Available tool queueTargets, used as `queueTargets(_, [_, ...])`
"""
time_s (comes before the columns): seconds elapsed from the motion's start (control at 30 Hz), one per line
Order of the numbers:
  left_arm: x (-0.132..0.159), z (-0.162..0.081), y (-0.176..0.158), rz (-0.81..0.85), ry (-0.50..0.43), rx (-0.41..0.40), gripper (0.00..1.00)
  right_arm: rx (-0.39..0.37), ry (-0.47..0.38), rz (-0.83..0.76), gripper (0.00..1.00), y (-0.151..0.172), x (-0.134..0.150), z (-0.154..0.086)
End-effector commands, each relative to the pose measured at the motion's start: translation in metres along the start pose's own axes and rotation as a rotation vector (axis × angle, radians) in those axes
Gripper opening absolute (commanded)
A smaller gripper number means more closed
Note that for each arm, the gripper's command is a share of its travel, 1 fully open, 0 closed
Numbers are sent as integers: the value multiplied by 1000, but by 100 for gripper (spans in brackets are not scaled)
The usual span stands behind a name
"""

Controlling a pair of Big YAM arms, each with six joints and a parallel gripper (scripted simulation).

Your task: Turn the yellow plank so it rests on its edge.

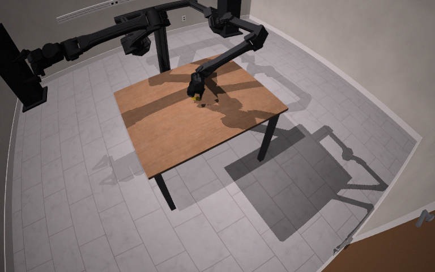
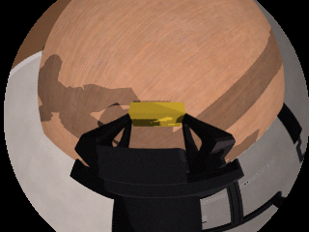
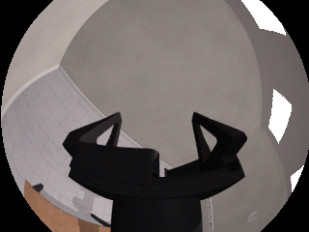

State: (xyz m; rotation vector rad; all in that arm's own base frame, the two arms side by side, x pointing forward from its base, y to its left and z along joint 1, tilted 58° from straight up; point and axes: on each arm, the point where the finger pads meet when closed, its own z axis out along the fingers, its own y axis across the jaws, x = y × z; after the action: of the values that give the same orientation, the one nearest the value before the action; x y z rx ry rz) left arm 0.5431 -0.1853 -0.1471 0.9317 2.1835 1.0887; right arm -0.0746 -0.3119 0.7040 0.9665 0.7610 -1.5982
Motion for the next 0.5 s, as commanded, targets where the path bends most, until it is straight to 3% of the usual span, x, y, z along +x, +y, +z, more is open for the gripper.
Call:
queueTargets(0.0, [12,6,3,41,-48,-6,66,19,11,-15,100,-6,3,-5])
queueTargets(0.2, [16,7,-2,51,-131,-2,66,19,11,-15,100,-6,3,-5])
queueTargets(0.27, [5,-5,-5,58,-167,-3,66,19,11,-15,100,-6,3,-5])
queueTargets(0.47, [-6,-5,3,38,-181,-15,66,19,11,-15,100,-6,3,-5])
